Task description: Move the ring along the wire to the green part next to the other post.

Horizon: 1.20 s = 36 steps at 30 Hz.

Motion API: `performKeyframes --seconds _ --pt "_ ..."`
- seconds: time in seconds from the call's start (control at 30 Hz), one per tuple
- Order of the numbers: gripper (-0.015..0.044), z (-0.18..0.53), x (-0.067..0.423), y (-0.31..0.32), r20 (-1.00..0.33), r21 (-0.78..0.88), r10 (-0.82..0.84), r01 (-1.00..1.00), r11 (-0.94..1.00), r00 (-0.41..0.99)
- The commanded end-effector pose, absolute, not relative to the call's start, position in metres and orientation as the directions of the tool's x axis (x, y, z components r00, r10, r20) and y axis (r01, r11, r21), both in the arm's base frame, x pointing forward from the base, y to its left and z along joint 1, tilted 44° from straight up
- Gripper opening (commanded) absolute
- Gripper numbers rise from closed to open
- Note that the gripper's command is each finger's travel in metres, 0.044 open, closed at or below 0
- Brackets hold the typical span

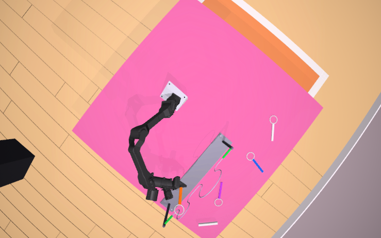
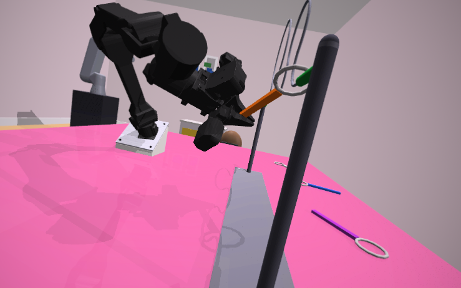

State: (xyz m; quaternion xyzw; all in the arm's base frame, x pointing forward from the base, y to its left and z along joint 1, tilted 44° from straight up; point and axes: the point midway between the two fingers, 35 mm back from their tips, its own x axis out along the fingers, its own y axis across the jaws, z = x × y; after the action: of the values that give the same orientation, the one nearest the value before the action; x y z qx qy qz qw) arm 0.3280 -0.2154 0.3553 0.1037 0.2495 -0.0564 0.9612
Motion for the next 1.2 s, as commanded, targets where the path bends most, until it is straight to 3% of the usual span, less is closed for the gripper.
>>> performKeyframes --seconds 0.0,0.57,1.17 --pt "-0.0150 0.361 0.328 -0.202 -0.478 0.233 -0.024 0.153 0.960 0.878" --pt "-0.0150 0.377 0.334 -0.164 -0.431 0.491 0.099 0.141 0.860 0.897" --pt "-0.0150 0.395 0.337 -0.138 -0.377 0.657 0.177 0.128 0.743 0.909"
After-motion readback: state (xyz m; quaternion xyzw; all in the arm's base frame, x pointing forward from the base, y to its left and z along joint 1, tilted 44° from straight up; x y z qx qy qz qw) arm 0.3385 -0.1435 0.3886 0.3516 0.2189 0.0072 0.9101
